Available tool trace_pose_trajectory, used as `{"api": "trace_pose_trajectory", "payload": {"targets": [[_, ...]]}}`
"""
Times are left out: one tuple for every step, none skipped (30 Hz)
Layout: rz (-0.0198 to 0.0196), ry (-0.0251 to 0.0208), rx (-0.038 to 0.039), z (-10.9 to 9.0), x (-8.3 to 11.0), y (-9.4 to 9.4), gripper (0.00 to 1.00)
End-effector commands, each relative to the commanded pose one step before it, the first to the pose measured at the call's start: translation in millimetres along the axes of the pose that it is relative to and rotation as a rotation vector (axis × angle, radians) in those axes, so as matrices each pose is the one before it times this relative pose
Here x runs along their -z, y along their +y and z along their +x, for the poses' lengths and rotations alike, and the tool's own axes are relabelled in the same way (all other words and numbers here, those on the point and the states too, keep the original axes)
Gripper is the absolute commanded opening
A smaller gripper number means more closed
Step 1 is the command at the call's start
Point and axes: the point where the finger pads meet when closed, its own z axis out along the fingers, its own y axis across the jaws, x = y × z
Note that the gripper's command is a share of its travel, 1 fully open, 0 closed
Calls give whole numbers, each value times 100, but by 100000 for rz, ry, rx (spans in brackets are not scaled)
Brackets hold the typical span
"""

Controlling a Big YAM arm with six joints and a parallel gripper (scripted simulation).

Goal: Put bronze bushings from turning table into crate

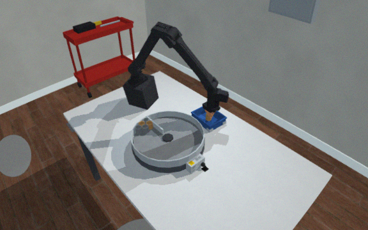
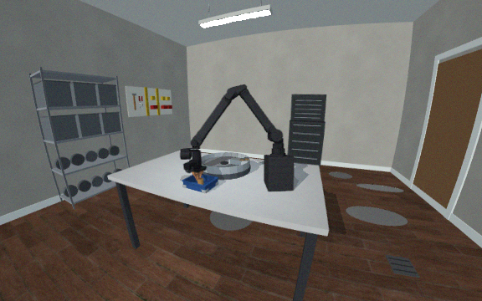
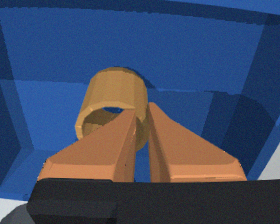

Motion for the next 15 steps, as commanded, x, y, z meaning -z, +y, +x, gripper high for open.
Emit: {"api": "trace_pose_trajectory", "payload": {"targets": [[3189,-1579,-421,-56,497,-1713,0],[-633,296,119,64,-199,191,0],[-185,86,59,11,-80,68,0],[220,-103,-3,-35,7,-41,0],[594,-278,-73,-65,150,-157,0],[465,-217,-60,-35,219,-143,0],[112,-52,-18,11,141,-50,0],[-110,53,-10,28,-68,32,0],[-264,125,2,30,-264,101,0],[-388,182,32,44,-254,131,0],[-740,345,141,71,-225,221,0],[29,-13,10,-2,26,-7,0],[0,0,0,0,0,0,0],[0,0,0,0,0,0,0],[2242,-1051,-197,-231,1158,-676,0]]}}
